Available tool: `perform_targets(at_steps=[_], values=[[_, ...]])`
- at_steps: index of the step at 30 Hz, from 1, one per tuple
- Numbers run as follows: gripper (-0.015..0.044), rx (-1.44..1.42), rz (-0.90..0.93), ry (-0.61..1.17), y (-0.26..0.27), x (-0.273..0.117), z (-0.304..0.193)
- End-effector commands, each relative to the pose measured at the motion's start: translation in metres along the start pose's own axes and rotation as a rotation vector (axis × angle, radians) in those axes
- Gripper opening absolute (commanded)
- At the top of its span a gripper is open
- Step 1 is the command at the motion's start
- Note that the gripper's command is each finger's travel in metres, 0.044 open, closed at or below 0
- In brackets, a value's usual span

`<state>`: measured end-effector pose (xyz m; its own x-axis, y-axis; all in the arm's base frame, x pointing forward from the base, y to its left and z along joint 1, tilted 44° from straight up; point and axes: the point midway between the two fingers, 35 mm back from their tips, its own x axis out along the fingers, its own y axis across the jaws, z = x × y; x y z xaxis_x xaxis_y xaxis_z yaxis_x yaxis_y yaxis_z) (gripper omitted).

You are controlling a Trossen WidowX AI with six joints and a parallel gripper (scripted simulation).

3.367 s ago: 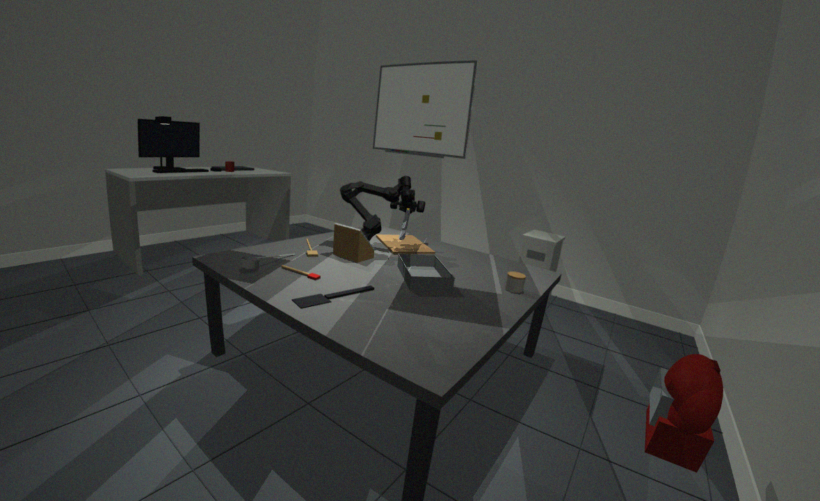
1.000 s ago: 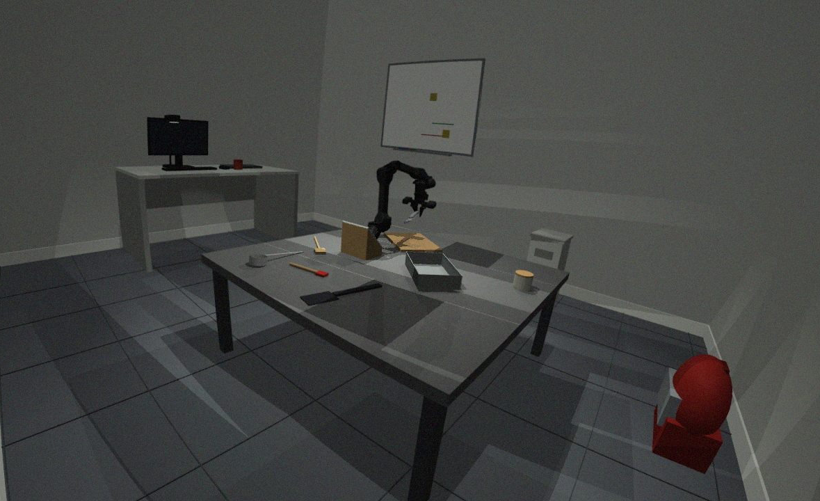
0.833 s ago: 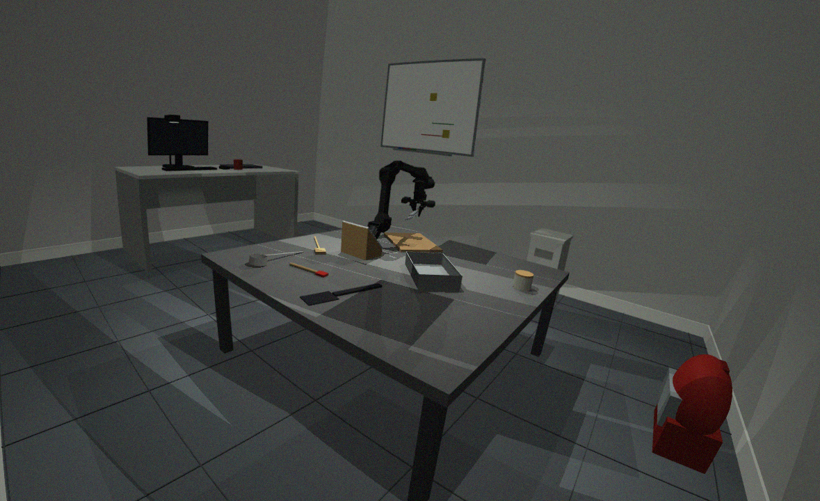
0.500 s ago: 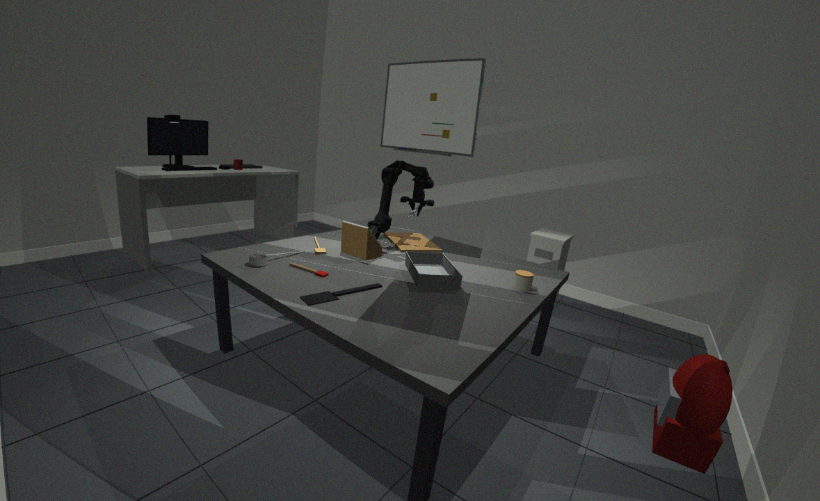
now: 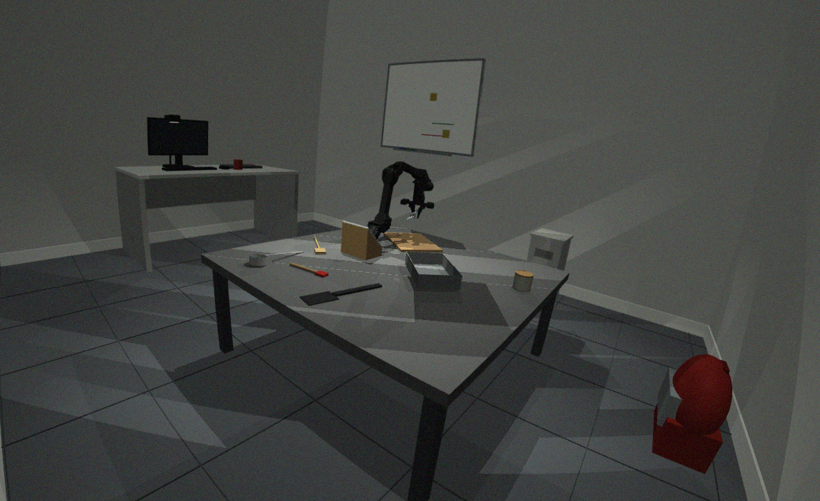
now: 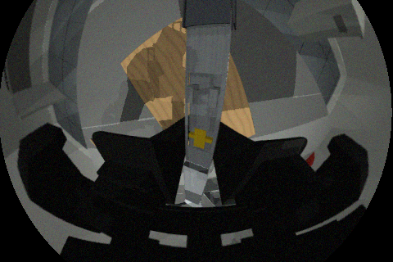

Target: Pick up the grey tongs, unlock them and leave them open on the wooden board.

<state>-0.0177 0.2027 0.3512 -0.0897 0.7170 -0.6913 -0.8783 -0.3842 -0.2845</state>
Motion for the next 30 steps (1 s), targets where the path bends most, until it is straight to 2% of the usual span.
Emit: perform_targets(at_steps=[1,30], values=[[-0.0150,-0.001,-0.006,0.003,-0.002,0.006,0.001],[-0.0150,-0.001,-0.006,0.002,-0.003,0.054,0.003]])
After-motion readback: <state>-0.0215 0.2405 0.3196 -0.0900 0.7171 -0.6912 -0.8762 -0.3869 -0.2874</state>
